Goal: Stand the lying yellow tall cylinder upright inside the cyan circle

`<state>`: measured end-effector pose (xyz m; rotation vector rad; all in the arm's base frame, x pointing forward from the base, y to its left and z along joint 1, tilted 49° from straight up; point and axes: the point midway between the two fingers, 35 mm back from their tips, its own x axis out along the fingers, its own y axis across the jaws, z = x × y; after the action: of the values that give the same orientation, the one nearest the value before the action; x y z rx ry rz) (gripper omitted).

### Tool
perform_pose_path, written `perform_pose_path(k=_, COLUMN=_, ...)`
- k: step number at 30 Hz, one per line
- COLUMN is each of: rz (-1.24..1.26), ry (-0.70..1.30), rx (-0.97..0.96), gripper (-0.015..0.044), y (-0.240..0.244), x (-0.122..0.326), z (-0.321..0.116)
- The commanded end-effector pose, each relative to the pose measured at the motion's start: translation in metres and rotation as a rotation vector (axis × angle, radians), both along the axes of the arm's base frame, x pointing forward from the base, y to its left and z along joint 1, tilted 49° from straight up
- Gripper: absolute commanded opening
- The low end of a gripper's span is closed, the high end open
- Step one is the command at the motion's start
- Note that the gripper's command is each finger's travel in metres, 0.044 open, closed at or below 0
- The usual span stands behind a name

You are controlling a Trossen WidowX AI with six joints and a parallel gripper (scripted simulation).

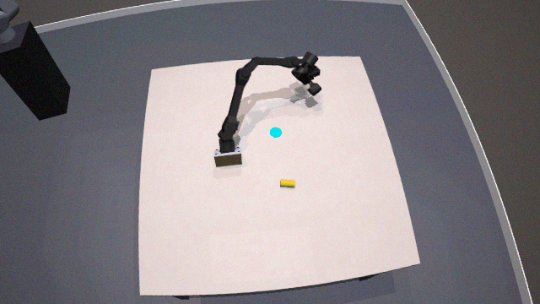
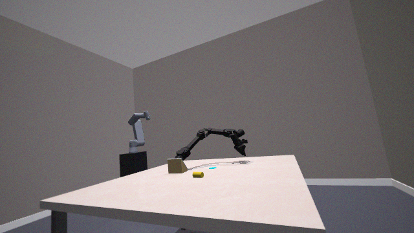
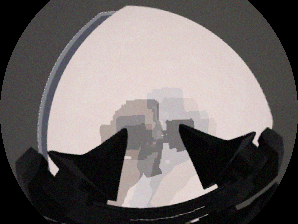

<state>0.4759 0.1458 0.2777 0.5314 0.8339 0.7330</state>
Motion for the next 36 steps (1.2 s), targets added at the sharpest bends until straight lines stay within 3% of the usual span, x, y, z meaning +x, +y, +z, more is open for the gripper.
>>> perform_pose_path(k=1, rz=-0.045, ry=0.052, rx=-0.054, gripper=0.0309, y=-0.034, x=0.012, z=-0.034)
perform_pose_path(k=18, rz=-0.160, ry=0.259, rx=-0.189, gripper=0.0309, y=-0.167, x=0.010, z=-0.146)
perform_pose_path(k=36, rz=-0.198, ry=0.498, rx=-0.213, gripper=0.0309, y=-0.283, x=-0.055, z=-0.246)
